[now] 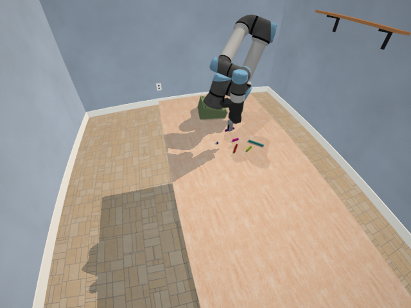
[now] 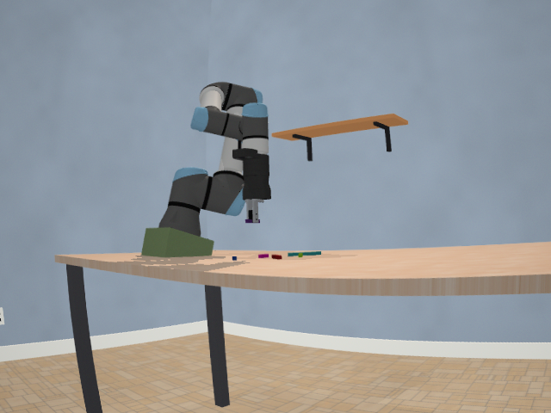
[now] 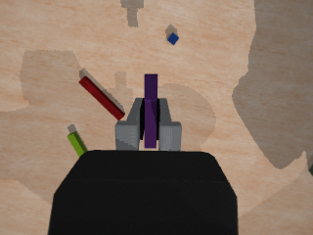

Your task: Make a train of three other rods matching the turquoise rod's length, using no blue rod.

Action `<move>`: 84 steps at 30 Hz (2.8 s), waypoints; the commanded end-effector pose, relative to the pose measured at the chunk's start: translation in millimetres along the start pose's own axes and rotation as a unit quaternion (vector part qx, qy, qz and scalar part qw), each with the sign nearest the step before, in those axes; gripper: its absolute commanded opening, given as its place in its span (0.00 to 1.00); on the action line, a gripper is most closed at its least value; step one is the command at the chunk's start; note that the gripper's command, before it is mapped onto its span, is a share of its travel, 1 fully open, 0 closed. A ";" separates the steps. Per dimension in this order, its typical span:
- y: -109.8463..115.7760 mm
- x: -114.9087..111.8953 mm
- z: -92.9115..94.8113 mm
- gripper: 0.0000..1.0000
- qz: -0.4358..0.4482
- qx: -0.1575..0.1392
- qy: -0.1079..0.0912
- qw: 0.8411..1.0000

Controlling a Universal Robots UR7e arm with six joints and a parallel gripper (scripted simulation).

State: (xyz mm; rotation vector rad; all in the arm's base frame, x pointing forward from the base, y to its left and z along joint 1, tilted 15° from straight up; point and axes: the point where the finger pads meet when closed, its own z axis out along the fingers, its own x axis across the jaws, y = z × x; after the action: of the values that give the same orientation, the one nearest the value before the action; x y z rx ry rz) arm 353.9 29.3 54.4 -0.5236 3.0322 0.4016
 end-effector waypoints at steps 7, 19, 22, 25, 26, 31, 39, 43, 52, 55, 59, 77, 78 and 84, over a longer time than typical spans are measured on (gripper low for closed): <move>0.2 -0.1 -0.2 0.24 -0.002 0.000 0.000 1.000; 0.2 -0.1 20.3 0.24 -0.002 0.000 0.000 1.000; 0.1 0.0 28.6 0.24 -0.002 0.000 0.000 1.000; 0.1 0.0 37.7 0.24 -0.002 0.000 0.000 1.000; 0.1 0.0 42.3 0.24 -0.002 0.000 0.000 1.000; 0.1 0.1 64.3 0.24 -0.002 0.000 0.000 1.000; 0.1 0.2 83.4 0.24 -0.002 0.000 0.000 1.000; 0.1 0.2 86.5 0.24 -0.002 0.000 0.000 1.000; 0.1 0.2 87.4 0.24 -0.002 0.000 0.000 1.000; 0.1 0.2 87.4 0.24 -0.002 0.000 0.000 1.000; 0.1 0.2 87.4 0.24 -0.002 0.000 0.000 1.000; 0.1 0.2 87.4 0.24 -0.002 0.000 0.000 1.000; 0.1 0.2 87.4 0.24 -0.002 0.000 0.000 1.000; 0.1 0.2 87.6 0.24 -0.002 0.000 0.000 1.000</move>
State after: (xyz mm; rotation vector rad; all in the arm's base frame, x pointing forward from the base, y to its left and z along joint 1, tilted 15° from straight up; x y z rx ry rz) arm 352.8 52.2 -30.2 -0.5303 3.0306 0.4018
